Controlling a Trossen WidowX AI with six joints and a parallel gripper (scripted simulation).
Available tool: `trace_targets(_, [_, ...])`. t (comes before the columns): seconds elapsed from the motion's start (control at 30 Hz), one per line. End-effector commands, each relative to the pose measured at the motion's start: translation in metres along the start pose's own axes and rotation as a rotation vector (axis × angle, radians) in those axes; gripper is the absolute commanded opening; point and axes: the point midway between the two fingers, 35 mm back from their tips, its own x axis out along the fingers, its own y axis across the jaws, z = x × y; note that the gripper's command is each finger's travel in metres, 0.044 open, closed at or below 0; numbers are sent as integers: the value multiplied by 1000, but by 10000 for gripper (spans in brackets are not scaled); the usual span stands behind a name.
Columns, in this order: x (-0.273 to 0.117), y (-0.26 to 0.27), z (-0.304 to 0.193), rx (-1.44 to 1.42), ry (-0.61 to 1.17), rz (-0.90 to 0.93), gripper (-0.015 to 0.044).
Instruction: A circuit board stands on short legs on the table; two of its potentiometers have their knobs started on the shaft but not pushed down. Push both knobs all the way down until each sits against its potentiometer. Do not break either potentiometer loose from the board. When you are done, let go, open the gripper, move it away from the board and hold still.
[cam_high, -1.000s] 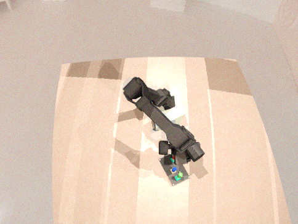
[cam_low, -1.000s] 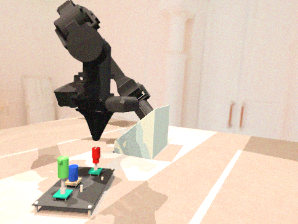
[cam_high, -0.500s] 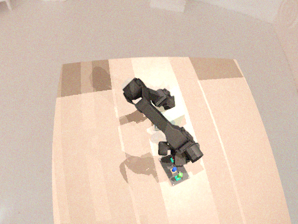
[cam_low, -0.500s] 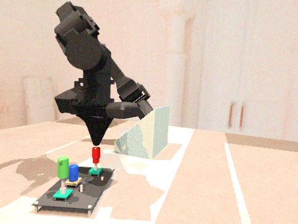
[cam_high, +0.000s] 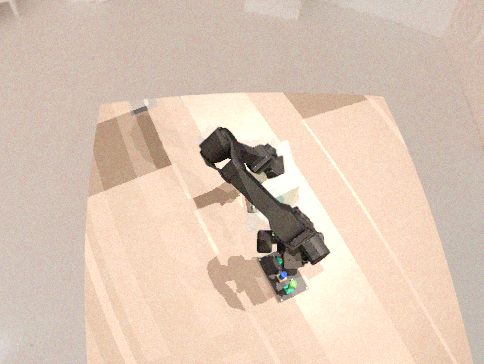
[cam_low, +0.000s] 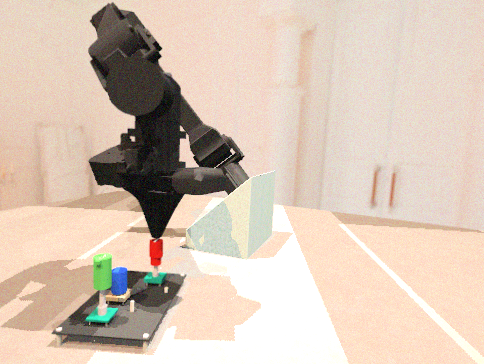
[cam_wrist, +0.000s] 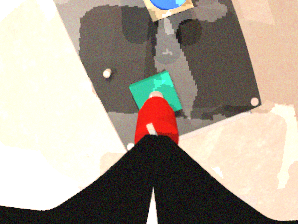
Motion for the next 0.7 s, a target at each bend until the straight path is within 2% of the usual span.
trace_targets(0.0, [3,0,0,-8,1,-8,0])
trace_targets(0.67, [4,0,0,-8,1,-8,0])
